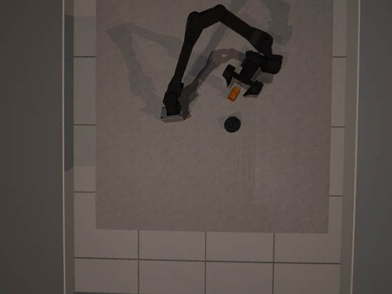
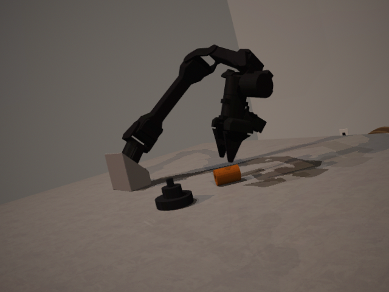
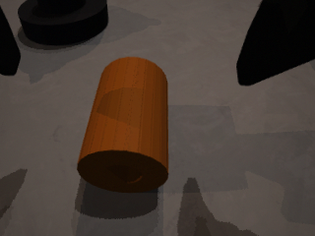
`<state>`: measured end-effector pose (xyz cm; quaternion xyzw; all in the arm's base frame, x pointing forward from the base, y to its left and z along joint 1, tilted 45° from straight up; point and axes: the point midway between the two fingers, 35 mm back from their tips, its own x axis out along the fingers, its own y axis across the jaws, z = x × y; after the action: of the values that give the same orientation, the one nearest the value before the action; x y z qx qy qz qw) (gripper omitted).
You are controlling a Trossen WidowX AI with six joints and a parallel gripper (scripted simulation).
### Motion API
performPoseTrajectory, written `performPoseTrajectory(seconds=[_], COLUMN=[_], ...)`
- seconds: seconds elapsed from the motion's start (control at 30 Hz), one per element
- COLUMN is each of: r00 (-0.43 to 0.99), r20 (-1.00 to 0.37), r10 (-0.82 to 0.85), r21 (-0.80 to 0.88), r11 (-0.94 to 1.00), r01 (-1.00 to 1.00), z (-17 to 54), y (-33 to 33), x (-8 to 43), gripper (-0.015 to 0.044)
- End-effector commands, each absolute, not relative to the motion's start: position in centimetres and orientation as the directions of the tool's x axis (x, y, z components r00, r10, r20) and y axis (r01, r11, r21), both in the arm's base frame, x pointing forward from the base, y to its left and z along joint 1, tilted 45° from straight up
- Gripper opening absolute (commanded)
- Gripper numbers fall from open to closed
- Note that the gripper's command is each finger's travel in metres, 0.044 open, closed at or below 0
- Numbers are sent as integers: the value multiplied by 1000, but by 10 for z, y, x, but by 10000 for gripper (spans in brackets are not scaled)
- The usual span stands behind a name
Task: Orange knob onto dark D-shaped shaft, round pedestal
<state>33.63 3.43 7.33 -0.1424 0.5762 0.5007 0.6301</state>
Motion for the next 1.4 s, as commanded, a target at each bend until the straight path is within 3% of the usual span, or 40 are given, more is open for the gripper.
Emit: performPoseTrajectory(seconds=[0.0, 0.9, 1.17, 1.37], r00=[-164, -164, -164, -164], r20=[-866, -865, -865, -865], r10=[472, 474, 474, 474], r21=[402, 403, 403, 403], r11=[463, 463, 463, 463], r01=[-790, -790, -790, -790], z=[68, 39, 39, 39], y=[37, 67, 67, 67], x=[337, 338, 338, 338], gripper=[440, 440, 240, 240])
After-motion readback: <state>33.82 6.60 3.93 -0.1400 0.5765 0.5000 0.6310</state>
